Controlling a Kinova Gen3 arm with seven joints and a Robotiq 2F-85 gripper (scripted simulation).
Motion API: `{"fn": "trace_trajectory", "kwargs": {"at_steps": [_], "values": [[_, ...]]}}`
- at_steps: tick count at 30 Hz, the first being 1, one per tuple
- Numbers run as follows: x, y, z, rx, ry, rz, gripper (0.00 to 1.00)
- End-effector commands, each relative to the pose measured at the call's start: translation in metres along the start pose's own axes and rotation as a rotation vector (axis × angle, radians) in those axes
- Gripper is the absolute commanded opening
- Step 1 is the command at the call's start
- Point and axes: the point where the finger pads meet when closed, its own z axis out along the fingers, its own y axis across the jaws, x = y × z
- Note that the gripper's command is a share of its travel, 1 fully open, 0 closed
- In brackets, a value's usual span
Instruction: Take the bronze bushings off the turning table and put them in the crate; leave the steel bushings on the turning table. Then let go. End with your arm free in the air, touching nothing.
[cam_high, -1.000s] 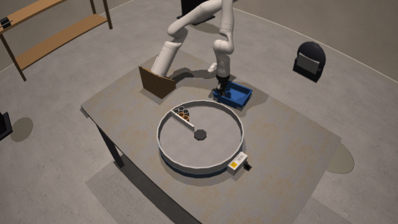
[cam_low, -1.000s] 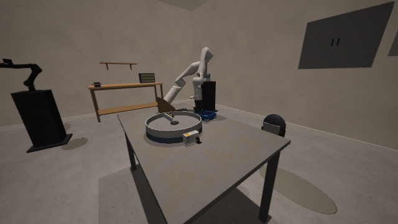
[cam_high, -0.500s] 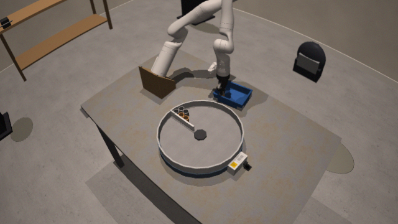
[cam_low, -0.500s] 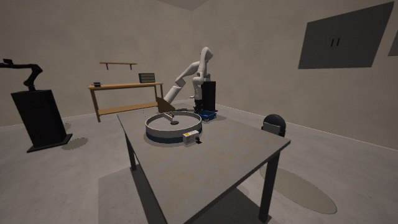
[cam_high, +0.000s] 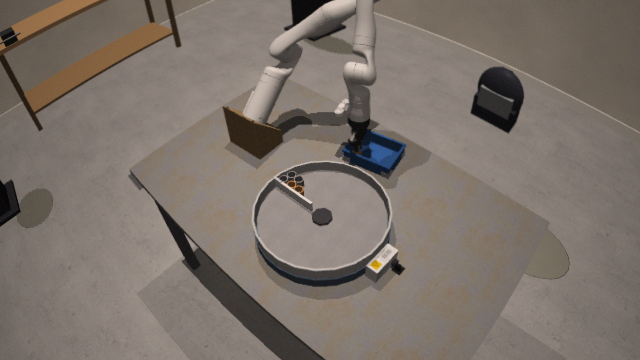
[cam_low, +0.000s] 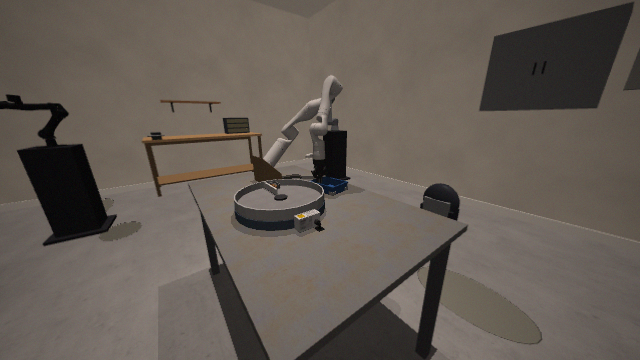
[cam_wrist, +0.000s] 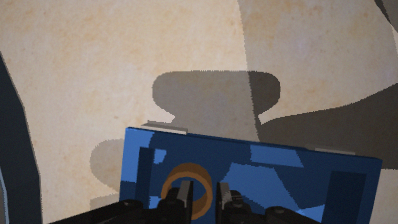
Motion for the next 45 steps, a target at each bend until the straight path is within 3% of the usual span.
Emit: {"fn": "trace_trajectory", "kwargs": {"at_steps": [1,32,37,45], "values": [[-0.001,0.0,-0.003,0.001,-0.003,0.0,0.16],[-0.001,0.0,-0.01,0.001,-0.003,0.0,0.16],[-0.001,0.0,-0.063,0.001,-0.003,0.0,0.16],[-0.001,0.0,-0.063,0.001,-0.003,0.0,0.16]]}}
